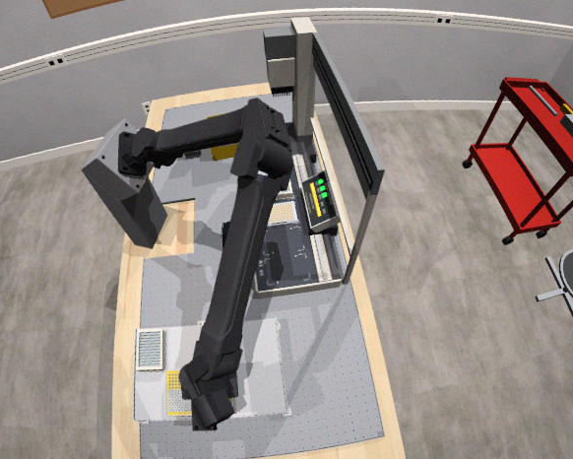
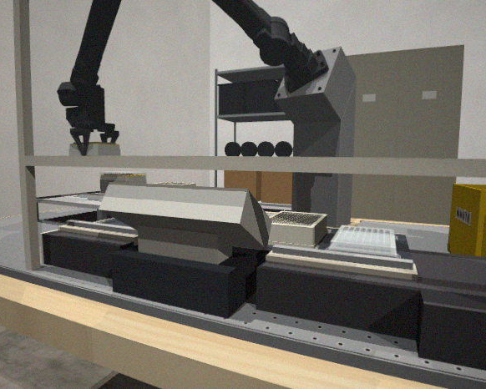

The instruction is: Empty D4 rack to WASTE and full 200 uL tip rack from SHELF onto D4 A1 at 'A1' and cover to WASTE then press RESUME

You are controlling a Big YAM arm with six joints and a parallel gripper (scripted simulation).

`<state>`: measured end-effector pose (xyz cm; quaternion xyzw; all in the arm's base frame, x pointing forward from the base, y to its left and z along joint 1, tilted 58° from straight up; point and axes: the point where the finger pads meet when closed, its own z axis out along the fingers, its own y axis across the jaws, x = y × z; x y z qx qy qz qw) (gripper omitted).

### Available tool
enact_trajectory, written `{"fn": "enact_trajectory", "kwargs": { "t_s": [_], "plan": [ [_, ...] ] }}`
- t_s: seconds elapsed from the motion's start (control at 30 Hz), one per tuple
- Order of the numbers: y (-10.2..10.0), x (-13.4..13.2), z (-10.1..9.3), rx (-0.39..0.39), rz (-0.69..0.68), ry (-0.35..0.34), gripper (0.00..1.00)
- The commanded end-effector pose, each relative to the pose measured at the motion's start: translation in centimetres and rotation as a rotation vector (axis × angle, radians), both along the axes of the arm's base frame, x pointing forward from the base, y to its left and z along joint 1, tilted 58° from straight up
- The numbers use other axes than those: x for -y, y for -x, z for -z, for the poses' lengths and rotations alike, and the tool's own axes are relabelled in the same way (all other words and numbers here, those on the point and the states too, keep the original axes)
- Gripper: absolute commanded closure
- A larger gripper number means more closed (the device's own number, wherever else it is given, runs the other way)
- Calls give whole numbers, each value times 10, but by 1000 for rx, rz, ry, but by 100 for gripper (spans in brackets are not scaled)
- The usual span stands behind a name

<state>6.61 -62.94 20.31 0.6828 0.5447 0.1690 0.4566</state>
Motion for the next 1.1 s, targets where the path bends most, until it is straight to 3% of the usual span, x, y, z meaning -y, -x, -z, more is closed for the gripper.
{"fn": "enact_trajectory", "kwargs": {
  "t_s": [0.0, 1.07],
  "plan": [
    [24, -5, -15, -11, 21, 30, 100],
    [58, -19, -54, -18, 21, 62, 100]
  ]
}}
